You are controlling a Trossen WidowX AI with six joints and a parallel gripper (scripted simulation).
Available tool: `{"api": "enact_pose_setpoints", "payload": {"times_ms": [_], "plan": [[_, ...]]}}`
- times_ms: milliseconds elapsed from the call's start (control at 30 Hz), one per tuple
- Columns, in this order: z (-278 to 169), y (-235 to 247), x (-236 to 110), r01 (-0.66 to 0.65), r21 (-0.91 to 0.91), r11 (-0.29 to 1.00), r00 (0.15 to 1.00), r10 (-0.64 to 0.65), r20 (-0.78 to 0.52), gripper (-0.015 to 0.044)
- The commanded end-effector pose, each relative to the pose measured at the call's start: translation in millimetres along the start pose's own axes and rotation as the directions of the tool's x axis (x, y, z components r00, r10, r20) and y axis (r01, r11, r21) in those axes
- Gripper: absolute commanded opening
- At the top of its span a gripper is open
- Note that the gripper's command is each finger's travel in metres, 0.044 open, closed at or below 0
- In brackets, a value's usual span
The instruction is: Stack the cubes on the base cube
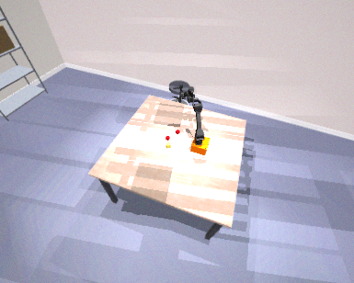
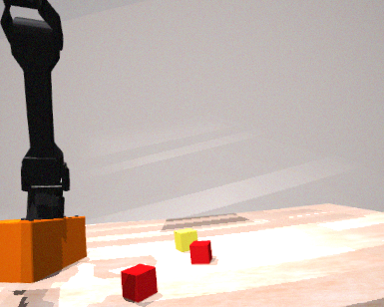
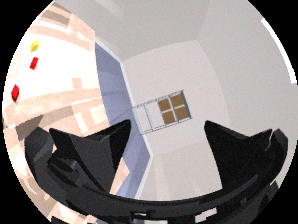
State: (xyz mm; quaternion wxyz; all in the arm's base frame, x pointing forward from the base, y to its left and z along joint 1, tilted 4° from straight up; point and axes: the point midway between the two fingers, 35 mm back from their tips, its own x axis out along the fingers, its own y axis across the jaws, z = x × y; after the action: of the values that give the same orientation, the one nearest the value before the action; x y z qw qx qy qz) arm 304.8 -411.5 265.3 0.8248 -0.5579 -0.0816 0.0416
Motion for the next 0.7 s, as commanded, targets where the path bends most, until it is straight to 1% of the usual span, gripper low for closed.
{"api": "enact_pose_setpoints", "payload": {"times_ms": [0, 133, 233, 367, 533, 667], "plan": [[0, 0, 1, 0.002, 0.005, 1.0, 1.0, -0.002, -0.003, 0.0374], [-5, 4, 20, 0.033, 0.105, 0.994, 0.997, -0.025, -0.075, 0.0269], [-9, 15, 36, 0.043, 0.189, 0.981, 0.988, -0.014, -0.153, 0.0265], [-11, 38, 53, 0.032, 0.291, 0.956, 0.964, 0.048, -0.262, 0.0265], [-7, 79, 65, -0.026, 0.404, 0.914, 0.903, 0.195, -0.382, 0.0265], [4, 119, 66, -0.106, 0.487, 0.867, 0.821, 0.352, -0.449, 0.0265]]}}
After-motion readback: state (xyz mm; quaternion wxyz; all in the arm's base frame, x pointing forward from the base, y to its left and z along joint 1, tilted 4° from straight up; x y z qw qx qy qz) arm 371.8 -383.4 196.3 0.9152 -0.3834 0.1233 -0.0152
